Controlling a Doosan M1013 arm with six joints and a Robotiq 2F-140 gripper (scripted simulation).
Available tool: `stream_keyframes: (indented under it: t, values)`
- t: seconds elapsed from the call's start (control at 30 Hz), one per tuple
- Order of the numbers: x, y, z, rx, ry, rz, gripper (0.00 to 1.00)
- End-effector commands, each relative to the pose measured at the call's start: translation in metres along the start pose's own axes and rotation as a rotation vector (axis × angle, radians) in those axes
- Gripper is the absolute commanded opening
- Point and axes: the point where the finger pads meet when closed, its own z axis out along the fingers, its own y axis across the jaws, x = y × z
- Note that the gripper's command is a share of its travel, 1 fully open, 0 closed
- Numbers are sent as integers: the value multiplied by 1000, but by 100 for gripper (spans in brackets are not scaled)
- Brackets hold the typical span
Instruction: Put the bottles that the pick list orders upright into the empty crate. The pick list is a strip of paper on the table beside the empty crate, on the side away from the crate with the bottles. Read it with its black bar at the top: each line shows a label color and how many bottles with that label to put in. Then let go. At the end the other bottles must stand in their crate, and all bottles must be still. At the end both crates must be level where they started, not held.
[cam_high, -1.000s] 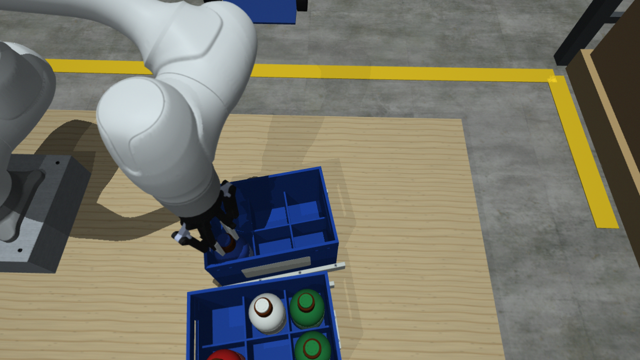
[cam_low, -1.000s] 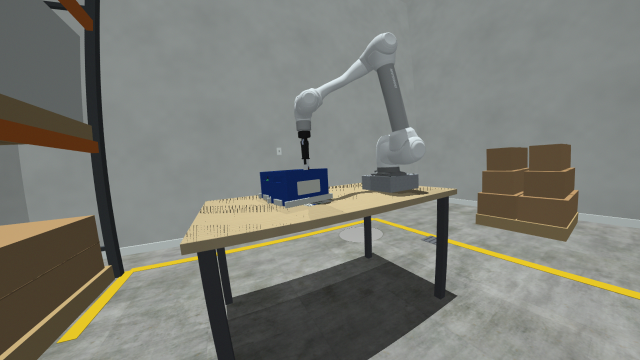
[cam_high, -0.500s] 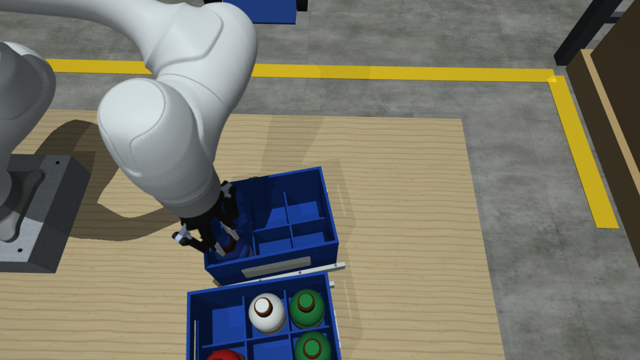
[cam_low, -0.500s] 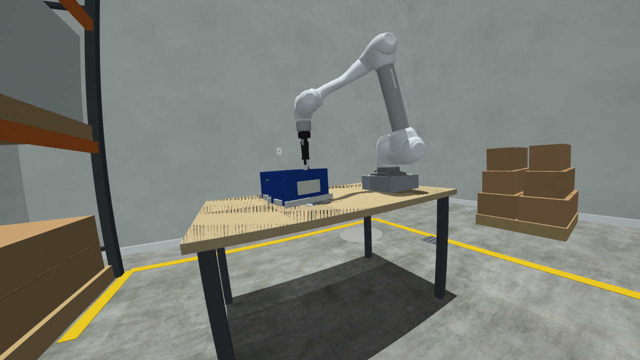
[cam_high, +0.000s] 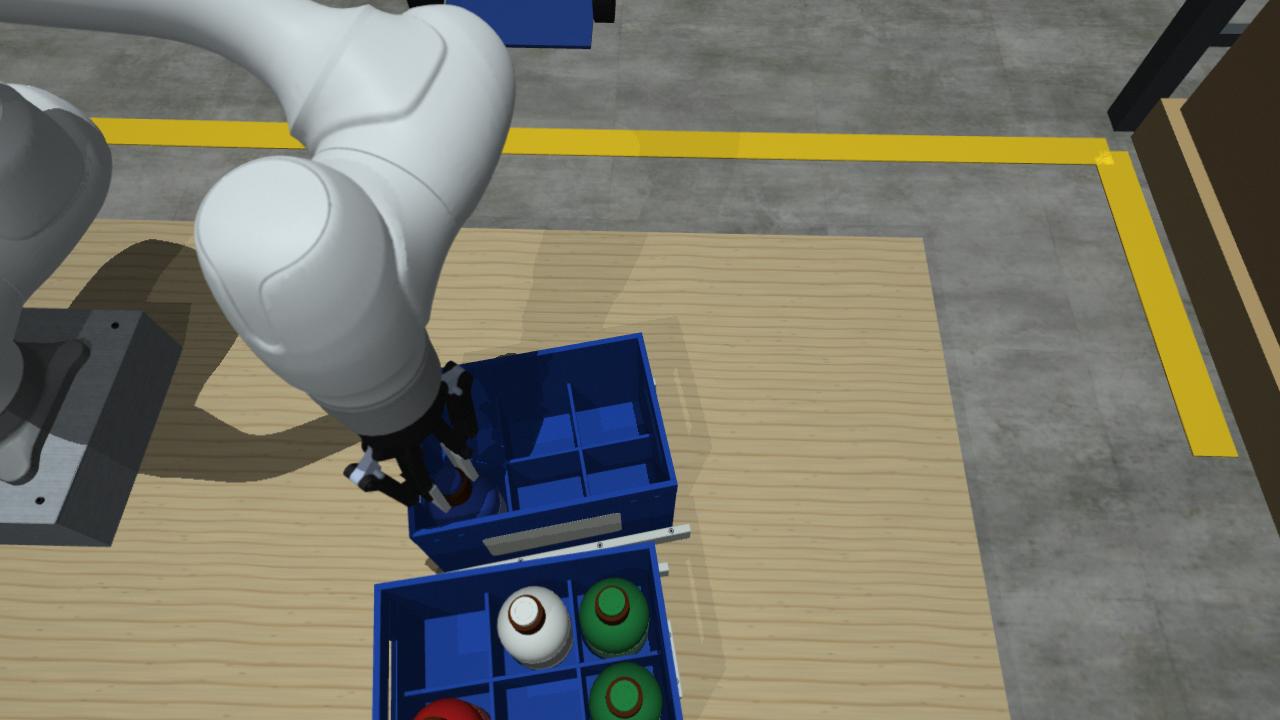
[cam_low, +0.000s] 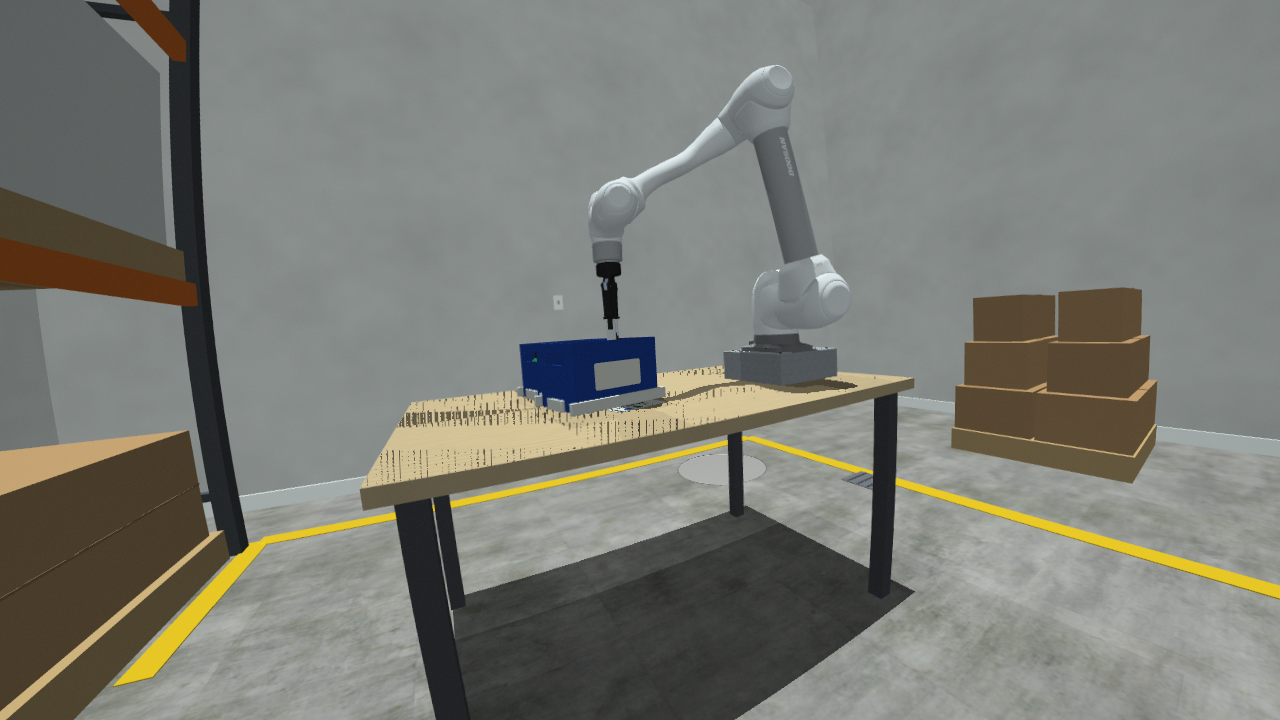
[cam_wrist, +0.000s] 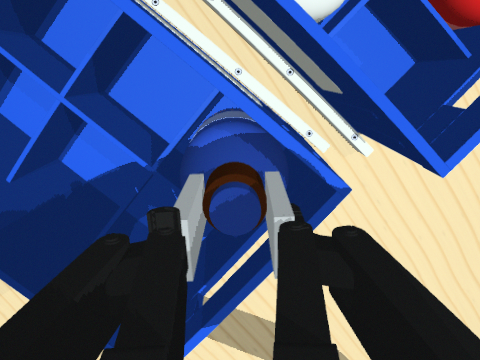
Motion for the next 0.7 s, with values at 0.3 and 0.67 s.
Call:
stream_keyframes:
  t: [0.3,0.67]
  values:
    - [0,0,1,0,0,0,0]
    - [0,0,6,0,0,0,0]
